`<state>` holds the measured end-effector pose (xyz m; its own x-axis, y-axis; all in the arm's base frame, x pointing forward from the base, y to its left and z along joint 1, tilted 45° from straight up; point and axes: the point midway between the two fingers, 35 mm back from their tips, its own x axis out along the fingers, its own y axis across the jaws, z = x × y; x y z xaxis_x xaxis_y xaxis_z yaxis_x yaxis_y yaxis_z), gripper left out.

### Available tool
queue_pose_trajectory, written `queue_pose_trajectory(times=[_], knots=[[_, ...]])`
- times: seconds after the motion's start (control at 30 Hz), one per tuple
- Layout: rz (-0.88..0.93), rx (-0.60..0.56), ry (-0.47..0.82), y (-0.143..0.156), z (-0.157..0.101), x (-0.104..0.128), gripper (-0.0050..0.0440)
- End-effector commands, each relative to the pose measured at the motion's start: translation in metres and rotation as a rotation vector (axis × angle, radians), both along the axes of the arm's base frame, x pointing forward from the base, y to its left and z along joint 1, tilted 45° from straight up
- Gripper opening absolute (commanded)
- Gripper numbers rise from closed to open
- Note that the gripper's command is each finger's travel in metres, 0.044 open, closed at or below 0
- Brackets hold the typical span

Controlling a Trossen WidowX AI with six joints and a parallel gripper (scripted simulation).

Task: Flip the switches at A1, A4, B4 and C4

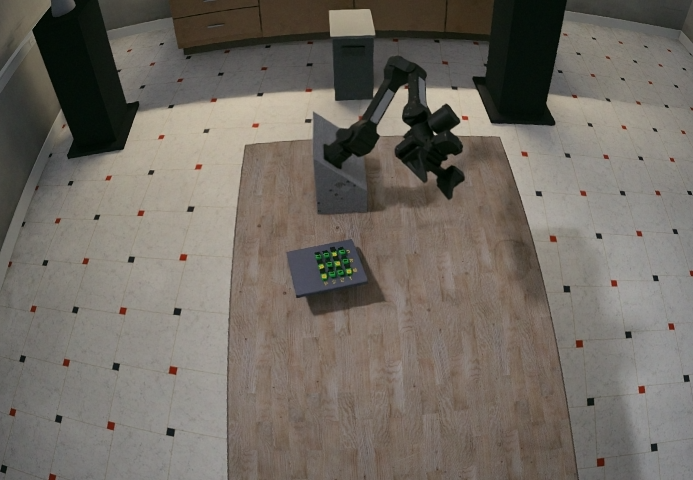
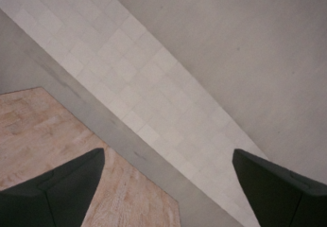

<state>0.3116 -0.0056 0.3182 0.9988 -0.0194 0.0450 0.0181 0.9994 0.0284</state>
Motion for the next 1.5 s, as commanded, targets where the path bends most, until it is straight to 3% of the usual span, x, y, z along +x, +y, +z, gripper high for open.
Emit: queue_pose_trajectory(times=[0.0,0.53,0.6,0.67,0.8,1.03,1.1,1.17,1.47], knots=[[-0.001,0.000,-0.011,0.000,0.005,-0.001,0.0400],[-0.001,0.000,-0.011,0.000,0.005,-0.001,0.0400],[0.010,-0.013,0.028,0.000,-0.005,0.005,0.0352],[0.043,-0.033,0.117,0.000,-0.027,0.016,0.0304],[0.151,-0.052,0.382,0.002,-0.103,0.035,0.0208],[0.321,0.011,0.694,0.004,-0.188,0.030,0.0040],[0.321,0.011,0.694,0.004,-0.188,0.030,0.0040],[0.383,0.067,0.809,0.006,-0.221,0.023,0.0000],[0.605,0.358,1.080,0.019,-0.293,-0.020,0.0000]])
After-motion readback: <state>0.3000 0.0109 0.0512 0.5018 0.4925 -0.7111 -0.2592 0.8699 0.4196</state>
